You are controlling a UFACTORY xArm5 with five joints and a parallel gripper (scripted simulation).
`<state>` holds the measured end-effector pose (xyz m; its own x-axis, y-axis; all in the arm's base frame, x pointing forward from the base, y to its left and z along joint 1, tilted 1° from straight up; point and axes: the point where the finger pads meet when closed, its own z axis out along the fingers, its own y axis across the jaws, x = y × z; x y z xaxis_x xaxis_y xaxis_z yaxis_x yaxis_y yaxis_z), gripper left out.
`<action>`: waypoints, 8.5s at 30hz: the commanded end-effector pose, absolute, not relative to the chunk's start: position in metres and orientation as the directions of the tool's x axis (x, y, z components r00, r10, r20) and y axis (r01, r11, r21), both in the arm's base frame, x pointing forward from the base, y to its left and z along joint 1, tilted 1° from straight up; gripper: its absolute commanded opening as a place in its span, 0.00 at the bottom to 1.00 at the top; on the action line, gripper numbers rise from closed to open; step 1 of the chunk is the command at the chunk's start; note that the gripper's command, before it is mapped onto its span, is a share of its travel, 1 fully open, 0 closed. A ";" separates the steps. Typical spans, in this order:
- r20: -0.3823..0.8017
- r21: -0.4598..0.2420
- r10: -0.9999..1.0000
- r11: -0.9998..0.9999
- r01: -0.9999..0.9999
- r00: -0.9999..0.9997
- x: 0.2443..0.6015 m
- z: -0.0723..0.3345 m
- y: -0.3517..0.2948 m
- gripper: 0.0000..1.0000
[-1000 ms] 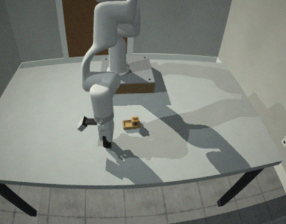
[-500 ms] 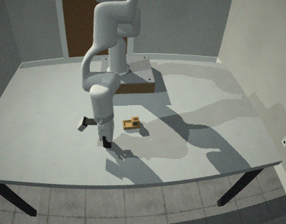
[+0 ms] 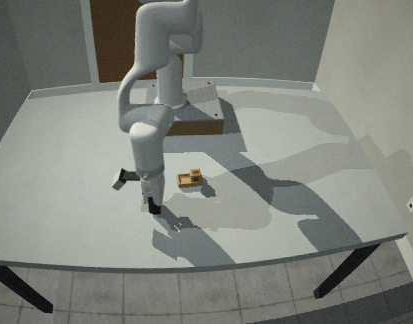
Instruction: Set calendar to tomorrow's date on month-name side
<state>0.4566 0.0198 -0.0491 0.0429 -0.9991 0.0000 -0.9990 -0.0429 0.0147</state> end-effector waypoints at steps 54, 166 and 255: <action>0.000 0.011 -0.999 -0.043 -0.999 0.043 0.458 -0.048 0.020 0.29; 0.000 0.011 -0.999 -0.043 -0.999 0.043 0.458 -0.052 0.020 0.29; 0.000 0.011 -0.999 -0.043 -0.999 0.043 0.458 -0.025 0.021 0.49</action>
